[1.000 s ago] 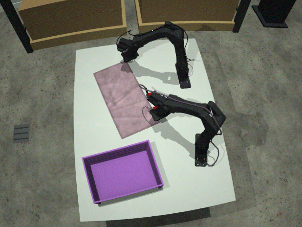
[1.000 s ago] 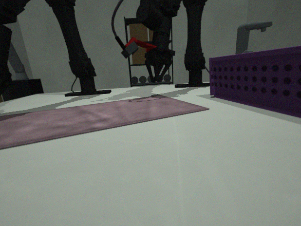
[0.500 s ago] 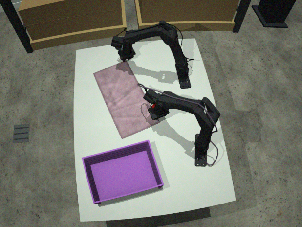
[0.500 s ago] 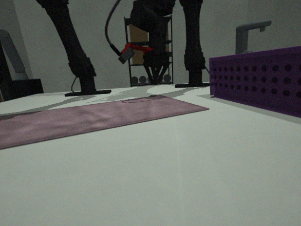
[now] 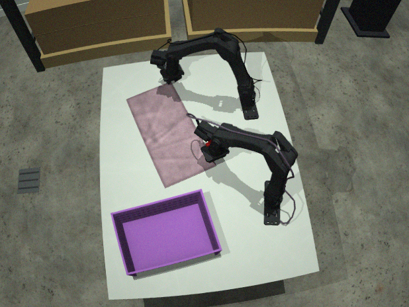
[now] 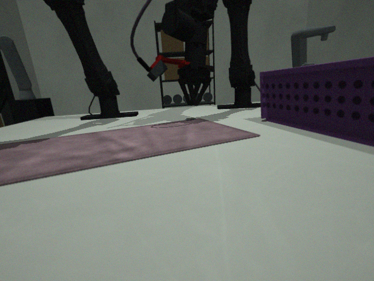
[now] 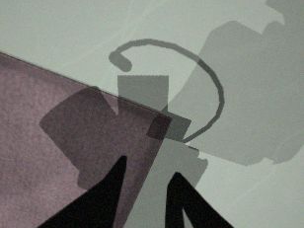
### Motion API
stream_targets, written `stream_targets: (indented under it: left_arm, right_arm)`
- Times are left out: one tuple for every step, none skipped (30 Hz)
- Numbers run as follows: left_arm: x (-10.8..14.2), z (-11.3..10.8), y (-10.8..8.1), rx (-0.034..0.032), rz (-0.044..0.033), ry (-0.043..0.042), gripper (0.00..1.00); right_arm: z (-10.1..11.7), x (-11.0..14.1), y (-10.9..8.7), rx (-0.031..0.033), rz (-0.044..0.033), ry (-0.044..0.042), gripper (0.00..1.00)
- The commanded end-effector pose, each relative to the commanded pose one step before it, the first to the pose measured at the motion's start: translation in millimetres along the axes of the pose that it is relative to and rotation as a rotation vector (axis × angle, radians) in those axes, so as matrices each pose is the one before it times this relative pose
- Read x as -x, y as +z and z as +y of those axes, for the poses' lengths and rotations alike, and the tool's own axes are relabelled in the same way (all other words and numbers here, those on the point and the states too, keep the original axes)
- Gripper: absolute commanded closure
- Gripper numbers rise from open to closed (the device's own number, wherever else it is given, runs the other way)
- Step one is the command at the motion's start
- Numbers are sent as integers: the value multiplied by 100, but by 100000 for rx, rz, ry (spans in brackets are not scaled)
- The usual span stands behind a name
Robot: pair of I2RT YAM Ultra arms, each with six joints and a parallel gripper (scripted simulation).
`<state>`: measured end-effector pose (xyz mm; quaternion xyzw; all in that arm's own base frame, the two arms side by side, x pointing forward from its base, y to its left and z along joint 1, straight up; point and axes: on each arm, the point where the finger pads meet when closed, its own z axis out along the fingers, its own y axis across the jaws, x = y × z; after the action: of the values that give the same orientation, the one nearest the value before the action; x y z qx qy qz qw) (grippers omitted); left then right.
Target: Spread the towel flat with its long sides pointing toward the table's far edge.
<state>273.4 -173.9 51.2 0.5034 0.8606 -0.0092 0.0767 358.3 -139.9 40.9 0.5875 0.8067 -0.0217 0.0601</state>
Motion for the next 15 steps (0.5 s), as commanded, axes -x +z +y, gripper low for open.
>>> stream_targets:
  left_arm:
    - [-372, -506, 1544, -1538, 1348, -177, 66]
    - [0, 0, 1, 0, 0, 11, 66]
    - [-513, 412, 950, -49, -57, -220, 66]
    - [-4, 7, 1, 37, 20, 0, 66]
    - [-5, 7, 1, 41, 23, -148, 66]
    - [0, 0, 0, 0, 0, 0, 66]
    - [0, 0, 0, 0, 0, 0, 66]
    - [-287, -253, 1408, -117, -42, 516, 66]
    - [14, -27, 2, -12, -5, -24, 66]
    - [-1, 0, 2, 4, 2, -64, 66]
    - [-264, 145, 671, -37, -32, -281, 66]
    - [-6, 11, 1, 61, 34, 0, 66]
    - [4, -8, 1, 20, 12, -10, 66]
    - [888, -92, -144, 794, -1576, 503, 66]
    - [455, 213, -245, 571, -1102, 56, 66]
  right_arm:
    - [1580, 1172, -600, 5231, -3964, 1102, 66]
    - [215, 265, -931, 2027, -1539, 179, 66]
    - [-1898, -966, 2031, -3827, 2834, -80, 66]
    - [11, -50, 52, -107, 99, -123, 66]
    - [-79, -149, 379, -845, 674, -188, 66]
    - [0, 0, 0, 0, 0, 0, 66]
    - [0, 0, 0, 0, 0, 0, 66]
    - [-464, -648, 1890, -1375, 1142, -559, 66]
    - [5, -8, 0, 3, 1, -24, 66]
    - [-2, -1, 1, 0, 0, 0, 66]
    - [-41, -87, 588, -2, 1, 0, 66]
    - [-1, 0, 1, 0, 0, 0, 66]
    - [375, 410, -1260, 2866, -2231, 269, 66]
    - [1123, 690, 693, 503, -451, -6, 66]
    - [-1, 0, 1, 0, 0, 4, 66]
